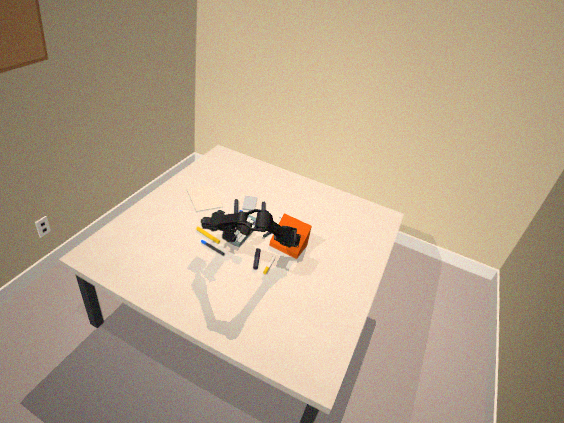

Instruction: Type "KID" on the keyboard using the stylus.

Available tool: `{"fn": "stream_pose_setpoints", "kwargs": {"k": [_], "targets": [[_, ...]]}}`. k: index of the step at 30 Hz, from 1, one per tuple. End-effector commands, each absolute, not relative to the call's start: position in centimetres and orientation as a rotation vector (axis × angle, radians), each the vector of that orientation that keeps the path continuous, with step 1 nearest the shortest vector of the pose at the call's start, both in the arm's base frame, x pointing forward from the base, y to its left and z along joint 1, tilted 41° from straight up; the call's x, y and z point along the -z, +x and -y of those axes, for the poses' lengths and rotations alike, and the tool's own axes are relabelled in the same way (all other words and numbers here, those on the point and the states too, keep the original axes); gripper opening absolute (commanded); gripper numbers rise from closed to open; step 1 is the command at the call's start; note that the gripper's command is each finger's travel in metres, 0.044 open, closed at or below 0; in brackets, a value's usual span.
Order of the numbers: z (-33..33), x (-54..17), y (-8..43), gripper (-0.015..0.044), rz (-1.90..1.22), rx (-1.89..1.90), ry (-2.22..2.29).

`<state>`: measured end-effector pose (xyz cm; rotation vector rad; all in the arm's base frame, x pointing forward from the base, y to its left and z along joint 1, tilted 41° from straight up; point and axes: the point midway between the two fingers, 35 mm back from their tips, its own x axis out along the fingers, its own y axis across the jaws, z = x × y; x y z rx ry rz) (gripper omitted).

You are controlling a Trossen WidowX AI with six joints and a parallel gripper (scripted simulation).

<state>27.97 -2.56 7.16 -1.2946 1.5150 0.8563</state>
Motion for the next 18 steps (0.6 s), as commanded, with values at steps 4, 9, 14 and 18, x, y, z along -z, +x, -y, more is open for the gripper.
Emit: {"fn": "stream_pose_setpoints", "kwargs": {"k": [4,9,14,18], "targets": [[4.2,-9.1,27.6,0.0081,-1.515,-0.855,-1.295],[4.8,-9.8,27.4,0.0081,-1.516,-0.855,-1.296],[4.7,-9.6,27.4,0.0064,-1.513,-0.849,-1.29],[4.6,-9.7,27.4,0.0018,-1.513,-0.849,-1.29]]}}
